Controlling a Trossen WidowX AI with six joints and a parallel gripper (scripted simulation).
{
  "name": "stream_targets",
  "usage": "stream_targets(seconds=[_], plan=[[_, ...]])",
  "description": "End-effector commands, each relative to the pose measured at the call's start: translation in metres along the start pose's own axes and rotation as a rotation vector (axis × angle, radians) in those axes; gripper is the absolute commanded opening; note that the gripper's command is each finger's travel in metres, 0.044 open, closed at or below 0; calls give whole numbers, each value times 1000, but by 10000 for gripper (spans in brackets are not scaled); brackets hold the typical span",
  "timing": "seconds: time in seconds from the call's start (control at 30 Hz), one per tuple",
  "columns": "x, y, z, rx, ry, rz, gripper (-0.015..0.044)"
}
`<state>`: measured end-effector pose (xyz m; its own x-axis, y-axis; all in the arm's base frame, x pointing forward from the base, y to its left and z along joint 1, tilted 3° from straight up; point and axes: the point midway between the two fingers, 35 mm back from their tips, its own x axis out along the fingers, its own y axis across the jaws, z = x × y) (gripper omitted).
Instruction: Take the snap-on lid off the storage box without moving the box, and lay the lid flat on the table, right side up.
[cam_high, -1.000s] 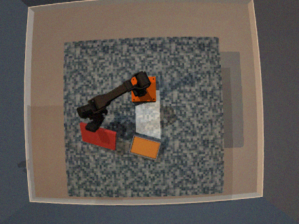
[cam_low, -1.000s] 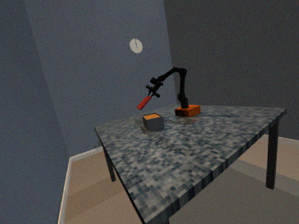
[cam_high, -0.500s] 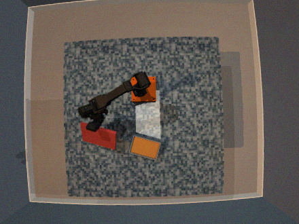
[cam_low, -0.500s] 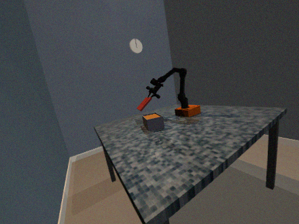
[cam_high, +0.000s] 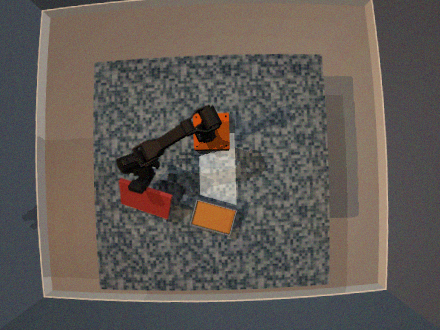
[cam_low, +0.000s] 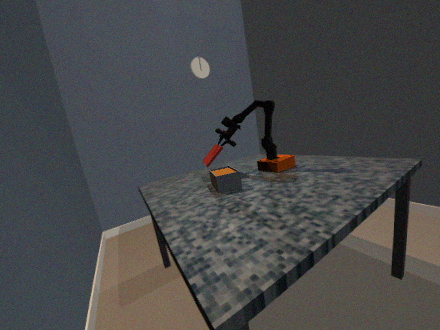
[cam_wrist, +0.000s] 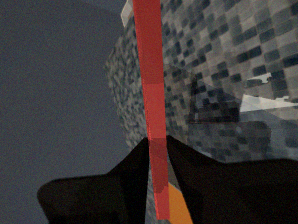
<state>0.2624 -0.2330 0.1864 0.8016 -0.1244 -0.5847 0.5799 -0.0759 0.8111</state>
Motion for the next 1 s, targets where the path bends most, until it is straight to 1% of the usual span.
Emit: stream_targets(seconds=[0.0,0.97], plan=[[2,-2,-1,-3,4,4,0],[17,-20,-1,-2,5,5,0]])
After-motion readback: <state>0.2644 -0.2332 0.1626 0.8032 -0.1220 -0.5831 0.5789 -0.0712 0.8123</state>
